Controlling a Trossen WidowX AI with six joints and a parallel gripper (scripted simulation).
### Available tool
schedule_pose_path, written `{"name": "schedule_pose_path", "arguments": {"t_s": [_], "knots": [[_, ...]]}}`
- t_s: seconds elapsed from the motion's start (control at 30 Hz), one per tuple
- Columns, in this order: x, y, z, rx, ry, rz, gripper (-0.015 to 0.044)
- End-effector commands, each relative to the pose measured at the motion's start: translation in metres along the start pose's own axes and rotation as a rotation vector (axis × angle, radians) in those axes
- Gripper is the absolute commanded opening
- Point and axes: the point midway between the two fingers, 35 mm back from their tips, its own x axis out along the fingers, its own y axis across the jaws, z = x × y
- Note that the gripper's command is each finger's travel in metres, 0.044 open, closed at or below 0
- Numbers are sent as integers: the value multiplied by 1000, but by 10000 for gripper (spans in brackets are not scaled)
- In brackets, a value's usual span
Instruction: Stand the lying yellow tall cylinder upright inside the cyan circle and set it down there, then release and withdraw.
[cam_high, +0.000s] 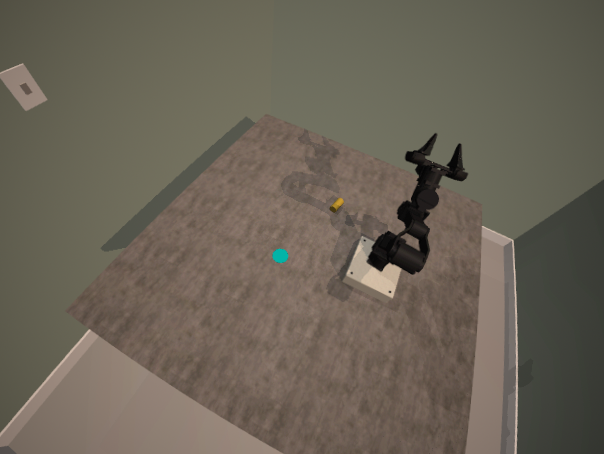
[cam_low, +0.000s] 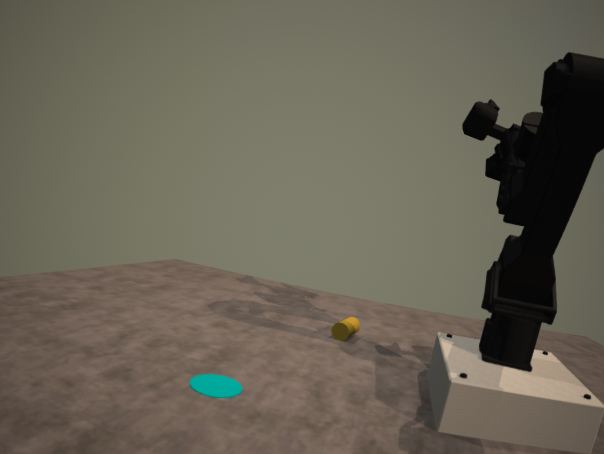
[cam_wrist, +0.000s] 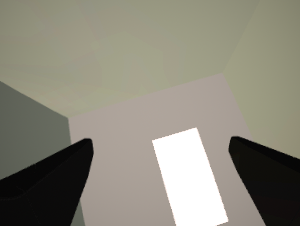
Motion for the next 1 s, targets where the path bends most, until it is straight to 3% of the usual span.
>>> {"name": "schedule_pose_path", "arguments": {"t_s": [0.0,0.1,0.47,0.73,0.97], "knots": [[1,0,2,6,-8,1,374],[13,-1,31,92,-129,12,309],[24,-43,166,424,-725,85,309],[-15,-96,238,555,-1176,165,309],[-72,-142,270,567,-1570,261,309]]}}
